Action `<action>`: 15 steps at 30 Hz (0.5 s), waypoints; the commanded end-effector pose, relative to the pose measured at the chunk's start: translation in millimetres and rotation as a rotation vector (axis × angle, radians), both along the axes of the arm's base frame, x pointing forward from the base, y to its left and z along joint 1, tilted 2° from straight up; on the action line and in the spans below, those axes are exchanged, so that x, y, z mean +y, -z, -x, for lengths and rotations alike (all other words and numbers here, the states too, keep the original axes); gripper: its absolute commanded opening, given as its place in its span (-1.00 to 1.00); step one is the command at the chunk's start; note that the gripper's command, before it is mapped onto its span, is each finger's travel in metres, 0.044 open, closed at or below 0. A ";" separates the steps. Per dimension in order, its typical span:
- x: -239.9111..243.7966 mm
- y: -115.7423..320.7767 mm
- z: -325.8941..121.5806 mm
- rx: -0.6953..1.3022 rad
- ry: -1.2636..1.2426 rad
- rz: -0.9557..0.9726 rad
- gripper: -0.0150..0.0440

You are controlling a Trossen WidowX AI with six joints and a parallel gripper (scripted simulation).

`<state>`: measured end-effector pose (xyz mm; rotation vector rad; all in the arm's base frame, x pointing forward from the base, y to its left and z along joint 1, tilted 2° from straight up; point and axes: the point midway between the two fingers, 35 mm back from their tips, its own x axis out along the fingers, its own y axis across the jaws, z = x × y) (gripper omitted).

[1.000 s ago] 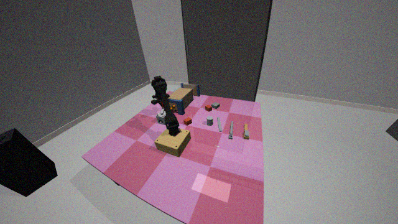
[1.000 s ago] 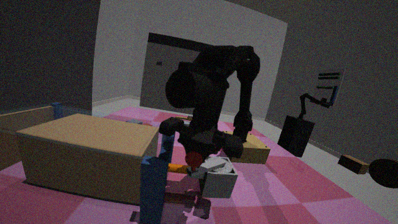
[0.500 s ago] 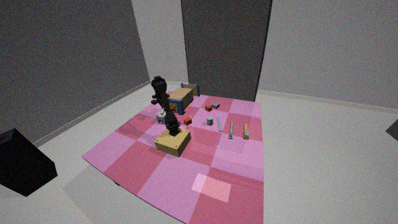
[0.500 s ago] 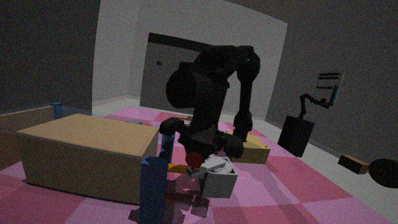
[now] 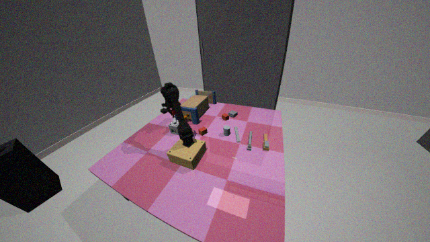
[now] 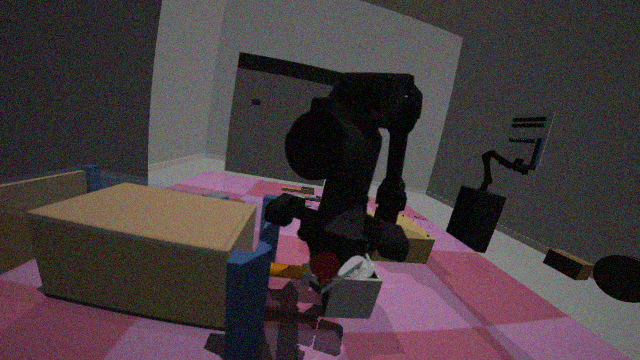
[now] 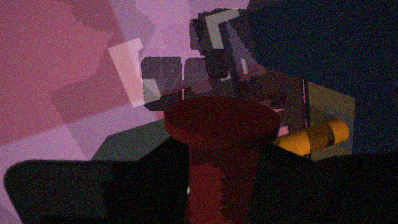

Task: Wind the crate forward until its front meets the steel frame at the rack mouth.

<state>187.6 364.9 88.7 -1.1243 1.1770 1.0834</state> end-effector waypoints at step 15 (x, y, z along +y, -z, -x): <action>13.3 1.6 38.4 0.041 -0.029 -0.009 -0.49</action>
